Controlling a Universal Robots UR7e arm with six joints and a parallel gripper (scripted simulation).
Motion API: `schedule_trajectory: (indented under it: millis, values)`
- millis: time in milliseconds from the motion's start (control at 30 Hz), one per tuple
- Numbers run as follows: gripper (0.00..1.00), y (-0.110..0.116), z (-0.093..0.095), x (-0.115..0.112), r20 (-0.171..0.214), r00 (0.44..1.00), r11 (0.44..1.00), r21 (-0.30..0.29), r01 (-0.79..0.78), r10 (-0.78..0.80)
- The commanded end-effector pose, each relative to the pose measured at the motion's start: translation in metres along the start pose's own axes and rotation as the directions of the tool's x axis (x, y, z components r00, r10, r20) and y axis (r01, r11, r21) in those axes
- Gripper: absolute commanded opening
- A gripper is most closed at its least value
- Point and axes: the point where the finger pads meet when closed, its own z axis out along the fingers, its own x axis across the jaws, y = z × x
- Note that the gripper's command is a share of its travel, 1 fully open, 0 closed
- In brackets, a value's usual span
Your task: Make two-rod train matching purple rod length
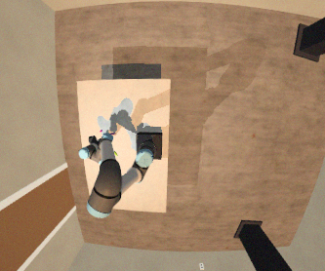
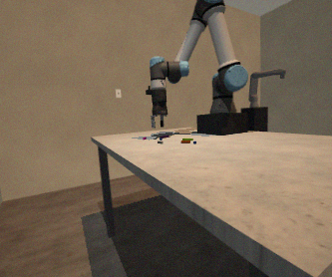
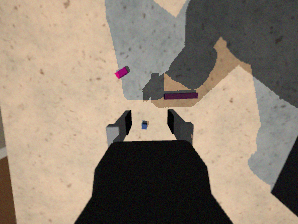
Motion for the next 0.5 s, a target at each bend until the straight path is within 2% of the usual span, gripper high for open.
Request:
schedule_trajectory:
  millis: [0,467]
  values:
    - [1.0,-0.0041,0.0002,-0.0025,-0.002,0.996,0.996,0.003,-0.091,0.091]
    - [1.0,-0.0074,0.0007,-0.0044,-0.001,0.985,0.985,0.003,-0.17,0.17]
